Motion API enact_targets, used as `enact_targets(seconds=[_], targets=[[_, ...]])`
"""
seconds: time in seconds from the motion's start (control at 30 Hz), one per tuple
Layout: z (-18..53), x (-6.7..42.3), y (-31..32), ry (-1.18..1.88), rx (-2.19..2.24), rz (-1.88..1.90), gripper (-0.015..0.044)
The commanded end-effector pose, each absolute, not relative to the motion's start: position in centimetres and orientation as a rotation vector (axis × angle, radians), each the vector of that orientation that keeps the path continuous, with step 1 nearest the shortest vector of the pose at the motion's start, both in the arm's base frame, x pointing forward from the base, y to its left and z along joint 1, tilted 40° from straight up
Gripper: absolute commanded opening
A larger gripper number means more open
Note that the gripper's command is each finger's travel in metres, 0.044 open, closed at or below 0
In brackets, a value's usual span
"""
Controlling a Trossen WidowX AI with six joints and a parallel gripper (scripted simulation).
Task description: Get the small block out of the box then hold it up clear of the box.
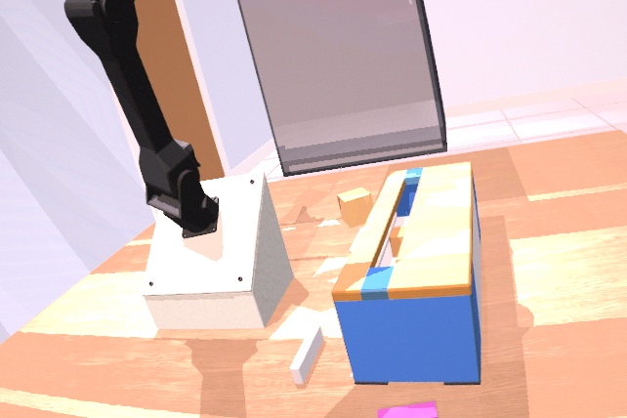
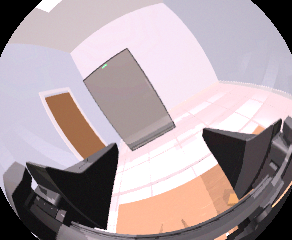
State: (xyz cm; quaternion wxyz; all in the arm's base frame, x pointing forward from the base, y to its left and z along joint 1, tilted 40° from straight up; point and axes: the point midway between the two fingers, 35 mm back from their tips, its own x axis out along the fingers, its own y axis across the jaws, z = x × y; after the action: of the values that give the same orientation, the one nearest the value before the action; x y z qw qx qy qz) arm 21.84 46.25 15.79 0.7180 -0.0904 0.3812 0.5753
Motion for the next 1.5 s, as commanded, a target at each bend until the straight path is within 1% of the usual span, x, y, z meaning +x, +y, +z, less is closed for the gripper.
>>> enact_targets(seconds=[0.0,0.27,0.47,0.57,0.7,0.93,1.03,1.47], targets=[[14.6,25.6,41.7,0.982,-0.078,1.035,0.04],[11.6,32.4,29.5,1.201,0.253,0.409,0.04],[9.7,34.6,19.2,1.243,0.505,-0.101,0.04],[9.0,34.5,13.9,1.224,0.631,-0.366,0.04],[8.2,33.3,7.0,1.155,0.79,-0.725,0.04],[7.7,28.2,-3.6,0.916,1.017,-1.329,0.04],[7.7,26.9,-5.4,0.85,1.052,-1.444,0.04],[7.0,26.9,-6.0,0.851,1.052,-1.444,0.04]])
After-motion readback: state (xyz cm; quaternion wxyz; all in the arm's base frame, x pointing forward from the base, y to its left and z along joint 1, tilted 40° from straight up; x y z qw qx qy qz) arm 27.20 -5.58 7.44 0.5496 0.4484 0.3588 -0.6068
